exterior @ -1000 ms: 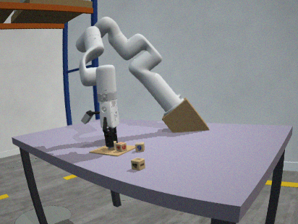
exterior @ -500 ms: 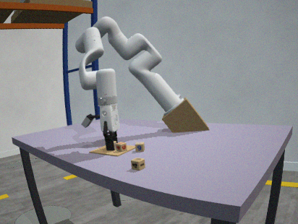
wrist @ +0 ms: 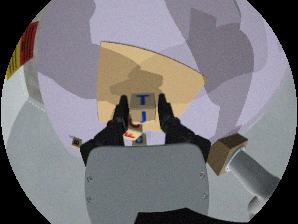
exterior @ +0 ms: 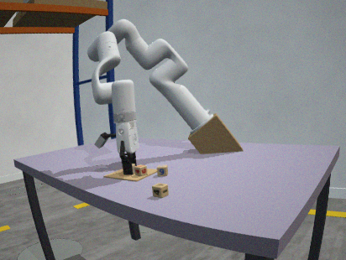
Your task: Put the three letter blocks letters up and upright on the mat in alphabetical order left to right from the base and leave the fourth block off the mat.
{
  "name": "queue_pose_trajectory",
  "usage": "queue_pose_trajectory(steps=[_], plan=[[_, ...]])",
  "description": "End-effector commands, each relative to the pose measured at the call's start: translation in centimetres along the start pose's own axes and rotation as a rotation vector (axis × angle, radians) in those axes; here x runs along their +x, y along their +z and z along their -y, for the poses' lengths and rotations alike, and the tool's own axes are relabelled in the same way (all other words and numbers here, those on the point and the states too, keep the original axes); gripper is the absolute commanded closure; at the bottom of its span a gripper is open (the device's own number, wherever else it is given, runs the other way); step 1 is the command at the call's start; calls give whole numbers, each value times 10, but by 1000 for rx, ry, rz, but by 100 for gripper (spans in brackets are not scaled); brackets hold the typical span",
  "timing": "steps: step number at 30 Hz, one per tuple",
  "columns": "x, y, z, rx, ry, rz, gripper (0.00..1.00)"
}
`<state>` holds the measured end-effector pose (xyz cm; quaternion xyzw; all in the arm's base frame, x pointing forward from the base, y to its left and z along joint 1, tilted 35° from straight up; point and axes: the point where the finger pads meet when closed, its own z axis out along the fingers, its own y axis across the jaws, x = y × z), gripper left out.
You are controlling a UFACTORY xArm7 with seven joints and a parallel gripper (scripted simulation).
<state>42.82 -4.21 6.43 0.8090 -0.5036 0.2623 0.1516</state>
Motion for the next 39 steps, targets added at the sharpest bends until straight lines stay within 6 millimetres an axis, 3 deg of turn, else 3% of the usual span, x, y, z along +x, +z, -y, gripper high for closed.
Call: queue_pose_trajectory(steps=[1,34,35,39], plan=[[0,-1,1,3,-1,0,53],[0,-1,1,3,-1,0,53],[0,-1,1,3,-1,0,73],[0,-1,1,3,-1,0,73]])
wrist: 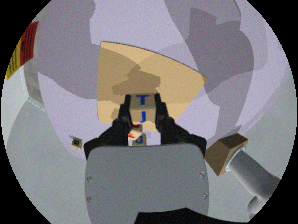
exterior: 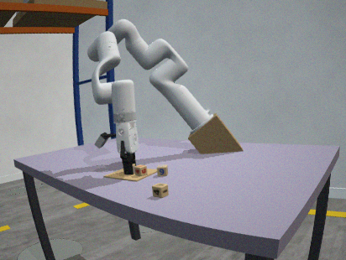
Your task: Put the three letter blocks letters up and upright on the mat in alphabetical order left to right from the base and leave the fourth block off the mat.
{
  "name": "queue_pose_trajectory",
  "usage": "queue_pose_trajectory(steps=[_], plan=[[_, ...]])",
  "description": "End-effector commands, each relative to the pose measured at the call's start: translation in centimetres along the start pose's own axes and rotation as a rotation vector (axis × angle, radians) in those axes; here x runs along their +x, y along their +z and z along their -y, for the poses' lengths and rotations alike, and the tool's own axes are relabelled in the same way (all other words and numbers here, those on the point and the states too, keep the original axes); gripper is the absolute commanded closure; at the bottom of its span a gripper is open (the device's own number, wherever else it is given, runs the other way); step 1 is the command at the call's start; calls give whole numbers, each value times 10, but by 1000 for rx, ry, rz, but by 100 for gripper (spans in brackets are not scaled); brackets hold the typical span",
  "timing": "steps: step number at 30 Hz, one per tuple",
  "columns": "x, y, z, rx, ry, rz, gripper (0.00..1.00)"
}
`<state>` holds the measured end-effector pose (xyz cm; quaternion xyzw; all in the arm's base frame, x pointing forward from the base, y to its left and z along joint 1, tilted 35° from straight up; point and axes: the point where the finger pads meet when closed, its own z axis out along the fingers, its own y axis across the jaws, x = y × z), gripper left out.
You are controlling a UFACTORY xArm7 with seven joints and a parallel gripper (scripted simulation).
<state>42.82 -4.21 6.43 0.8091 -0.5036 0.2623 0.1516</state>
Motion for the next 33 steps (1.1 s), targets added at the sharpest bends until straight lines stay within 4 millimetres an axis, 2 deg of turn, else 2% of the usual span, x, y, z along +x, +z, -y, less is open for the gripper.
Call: queue_pose_trajectory(steps=[1,33], plan=[[0,-1,1,3,0,0,73],[0,-4,1,3,0,0,73]])
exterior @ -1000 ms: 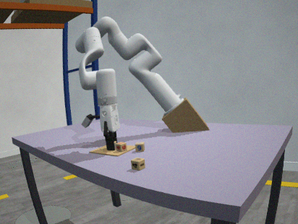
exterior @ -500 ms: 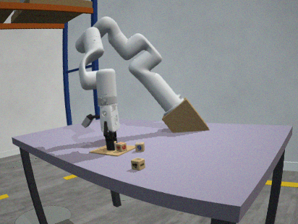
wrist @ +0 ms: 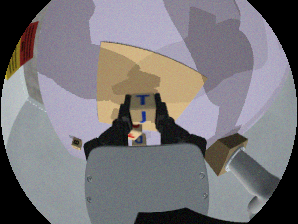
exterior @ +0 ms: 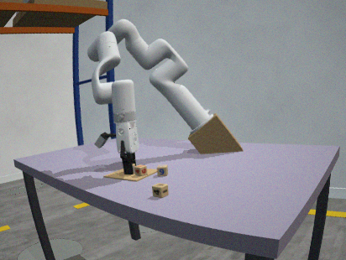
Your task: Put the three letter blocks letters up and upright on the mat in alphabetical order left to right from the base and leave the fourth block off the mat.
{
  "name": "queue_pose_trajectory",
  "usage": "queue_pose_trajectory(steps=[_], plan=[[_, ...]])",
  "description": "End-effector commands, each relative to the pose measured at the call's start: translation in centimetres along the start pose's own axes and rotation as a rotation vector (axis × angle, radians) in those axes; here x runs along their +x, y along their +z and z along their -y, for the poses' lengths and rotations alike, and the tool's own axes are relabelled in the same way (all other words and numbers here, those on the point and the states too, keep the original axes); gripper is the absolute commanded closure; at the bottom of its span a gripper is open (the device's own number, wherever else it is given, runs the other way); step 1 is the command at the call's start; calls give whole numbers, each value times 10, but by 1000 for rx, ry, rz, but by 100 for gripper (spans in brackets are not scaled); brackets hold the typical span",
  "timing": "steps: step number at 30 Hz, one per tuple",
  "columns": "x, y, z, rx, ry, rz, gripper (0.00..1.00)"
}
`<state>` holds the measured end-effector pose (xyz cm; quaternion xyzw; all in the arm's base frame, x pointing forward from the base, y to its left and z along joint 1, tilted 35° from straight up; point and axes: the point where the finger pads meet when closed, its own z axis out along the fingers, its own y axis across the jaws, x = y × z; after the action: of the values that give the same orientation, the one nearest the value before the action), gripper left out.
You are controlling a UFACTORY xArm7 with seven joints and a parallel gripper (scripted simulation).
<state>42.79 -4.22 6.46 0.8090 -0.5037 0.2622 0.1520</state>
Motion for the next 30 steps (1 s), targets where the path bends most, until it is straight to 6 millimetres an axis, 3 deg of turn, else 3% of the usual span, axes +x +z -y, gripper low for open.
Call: queue_pose_trajectory(steps=[1,6,8,17,30], plan=[[0,-7,2,4,-1,0,73],[0,-35,2,4,-1,0,73],[0,-35,2,4,-1,0,73],[0,-94,1,4,-1,0,73],[0,-101,1,4,-1,0,73]])
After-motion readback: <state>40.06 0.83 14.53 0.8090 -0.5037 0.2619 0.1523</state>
